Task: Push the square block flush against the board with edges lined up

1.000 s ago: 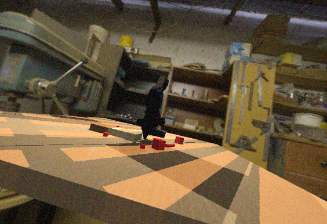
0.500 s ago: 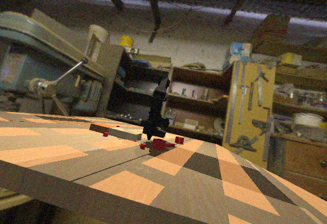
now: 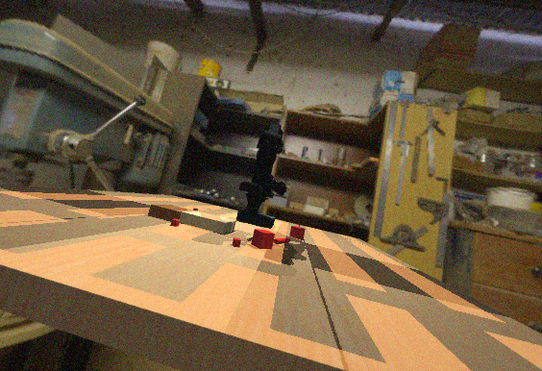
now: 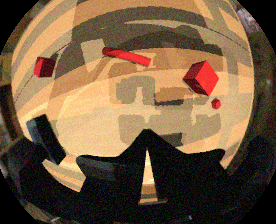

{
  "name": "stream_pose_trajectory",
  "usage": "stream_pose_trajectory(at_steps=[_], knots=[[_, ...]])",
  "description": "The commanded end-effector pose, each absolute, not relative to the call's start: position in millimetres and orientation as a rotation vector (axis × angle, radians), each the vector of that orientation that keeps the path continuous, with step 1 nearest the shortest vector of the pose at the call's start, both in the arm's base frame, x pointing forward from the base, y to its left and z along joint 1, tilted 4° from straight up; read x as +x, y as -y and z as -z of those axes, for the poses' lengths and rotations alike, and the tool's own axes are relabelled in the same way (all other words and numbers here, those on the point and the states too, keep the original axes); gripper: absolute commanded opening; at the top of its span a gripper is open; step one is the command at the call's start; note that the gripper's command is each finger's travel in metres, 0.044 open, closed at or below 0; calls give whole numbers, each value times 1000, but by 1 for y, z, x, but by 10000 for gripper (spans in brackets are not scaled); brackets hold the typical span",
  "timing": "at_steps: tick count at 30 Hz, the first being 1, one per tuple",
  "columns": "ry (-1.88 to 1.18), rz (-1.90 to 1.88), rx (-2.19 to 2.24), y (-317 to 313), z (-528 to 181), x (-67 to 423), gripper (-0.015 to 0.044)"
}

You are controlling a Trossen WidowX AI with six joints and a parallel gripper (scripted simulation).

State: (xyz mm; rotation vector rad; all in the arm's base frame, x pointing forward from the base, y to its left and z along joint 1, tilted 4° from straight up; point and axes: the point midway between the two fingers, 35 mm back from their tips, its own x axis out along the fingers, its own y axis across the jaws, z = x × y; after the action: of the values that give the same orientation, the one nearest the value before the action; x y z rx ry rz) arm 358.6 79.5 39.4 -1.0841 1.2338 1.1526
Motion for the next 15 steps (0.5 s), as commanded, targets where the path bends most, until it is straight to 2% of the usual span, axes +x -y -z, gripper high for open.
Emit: stream_pose_trajectory(at_steps=[1, 15], knots=[[-1239, -1164, -1084, -79, -44, 357, 0], [-1405, -827, -759, -38, -42, 348, 0]])
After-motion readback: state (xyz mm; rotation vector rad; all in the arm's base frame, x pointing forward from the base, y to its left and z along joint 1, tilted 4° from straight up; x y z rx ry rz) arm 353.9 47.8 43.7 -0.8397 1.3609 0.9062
